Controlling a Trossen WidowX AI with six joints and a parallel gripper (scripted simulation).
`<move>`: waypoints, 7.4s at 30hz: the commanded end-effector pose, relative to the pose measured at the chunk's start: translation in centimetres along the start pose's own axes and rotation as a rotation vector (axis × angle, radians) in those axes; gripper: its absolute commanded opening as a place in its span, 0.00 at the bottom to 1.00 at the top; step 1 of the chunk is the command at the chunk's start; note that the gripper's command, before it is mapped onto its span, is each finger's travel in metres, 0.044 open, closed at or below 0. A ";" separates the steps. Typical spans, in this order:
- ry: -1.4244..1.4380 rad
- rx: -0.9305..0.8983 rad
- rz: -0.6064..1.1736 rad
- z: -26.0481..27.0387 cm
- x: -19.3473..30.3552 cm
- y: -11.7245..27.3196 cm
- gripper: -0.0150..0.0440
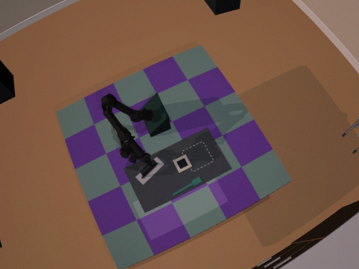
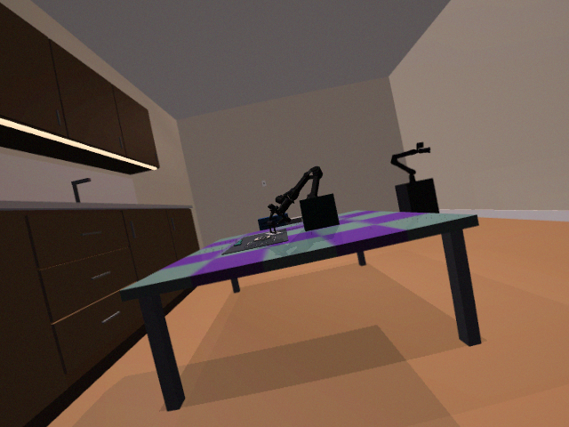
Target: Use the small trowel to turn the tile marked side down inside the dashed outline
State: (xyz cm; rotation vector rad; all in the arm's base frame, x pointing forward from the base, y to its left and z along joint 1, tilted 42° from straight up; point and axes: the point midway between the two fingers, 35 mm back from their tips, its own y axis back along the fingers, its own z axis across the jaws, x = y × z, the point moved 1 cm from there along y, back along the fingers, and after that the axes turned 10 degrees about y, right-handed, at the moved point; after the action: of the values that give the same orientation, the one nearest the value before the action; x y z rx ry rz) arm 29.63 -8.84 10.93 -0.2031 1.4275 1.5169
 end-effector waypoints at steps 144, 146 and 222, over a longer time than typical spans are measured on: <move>-0.146 0.070 -0.312 6.6 3.6 -9.7 0.25; -0.146 0.070 -0.312 6.7 3.9 -9.8 0.25; -0.229 0.039 -0.248 13.6 10.0 -8.3 0.25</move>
State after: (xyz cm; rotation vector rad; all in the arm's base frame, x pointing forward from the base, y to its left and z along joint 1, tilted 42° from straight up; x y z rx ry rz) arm 37.18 4.99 2.30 -0.1624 1.2211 1.2535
